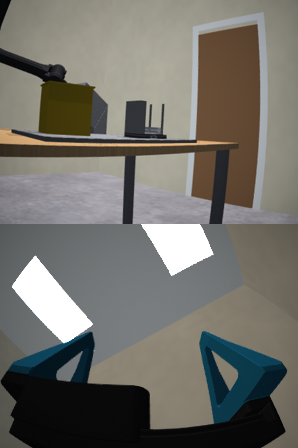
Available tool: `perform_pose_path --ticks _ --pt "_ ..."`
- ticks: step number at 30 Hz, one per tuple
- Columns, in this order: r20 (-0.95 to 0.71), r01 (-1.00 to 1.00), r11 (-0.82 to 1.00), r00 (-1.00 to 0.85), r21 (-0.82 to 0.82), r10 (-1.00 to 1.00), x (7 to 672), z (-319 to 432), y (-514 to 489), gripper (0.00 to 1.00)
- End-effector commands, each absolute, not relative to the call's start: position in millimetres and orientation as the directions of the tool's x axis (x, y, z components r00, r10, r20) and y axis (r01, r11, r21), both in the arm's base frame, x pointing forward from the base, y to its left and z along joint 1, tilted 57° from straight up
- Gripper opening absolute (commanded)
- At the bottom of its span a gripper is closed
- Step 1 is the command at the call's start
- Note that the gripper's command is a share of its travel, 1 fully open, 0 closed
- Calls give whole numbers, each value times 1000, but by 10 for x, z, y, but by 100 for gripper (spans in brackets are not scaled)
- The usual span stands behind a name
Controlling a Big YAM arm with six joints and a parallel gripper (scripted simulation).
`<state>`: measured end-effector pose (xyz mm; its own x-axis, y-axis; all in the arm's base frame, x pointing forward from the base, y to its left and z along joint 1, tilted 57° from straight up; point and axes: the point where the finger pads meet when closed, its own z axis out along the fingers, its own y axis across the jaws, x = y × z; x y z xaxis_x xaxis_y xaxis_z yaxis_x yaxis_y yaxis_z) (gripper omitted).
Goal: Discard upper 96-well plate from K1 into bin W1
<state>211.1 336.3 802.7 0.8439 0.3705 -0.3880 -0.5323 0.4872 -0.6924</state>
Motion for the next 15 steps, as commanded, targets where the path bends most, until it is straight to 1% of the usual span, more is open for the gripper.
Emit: perform_pose_path --ticks 1,3,4,5,8,11,12,15 --pt "-415 -546 478 836 -688 359 2415 7850 3536 100" --pt "-415 -546 479 836 -687 358 2415 7853 3535 100" --pt "-460 -568 468 823 -677 334 2466 7774 3610 100" --pt "-465 -574 466 819 -673 337 2337 7822 3598 100" --pt "-515 -596 475 802 -648 303 2356 7895 3580 100" --pt "-521 -599 472 799 -647 301 2407 7832 3619 100" --pt "-544 -611 461 789 -643 287 2597 7663 3763 100" --pt "-537 -598 475 798 -645 275 2785 7574 3756 100"
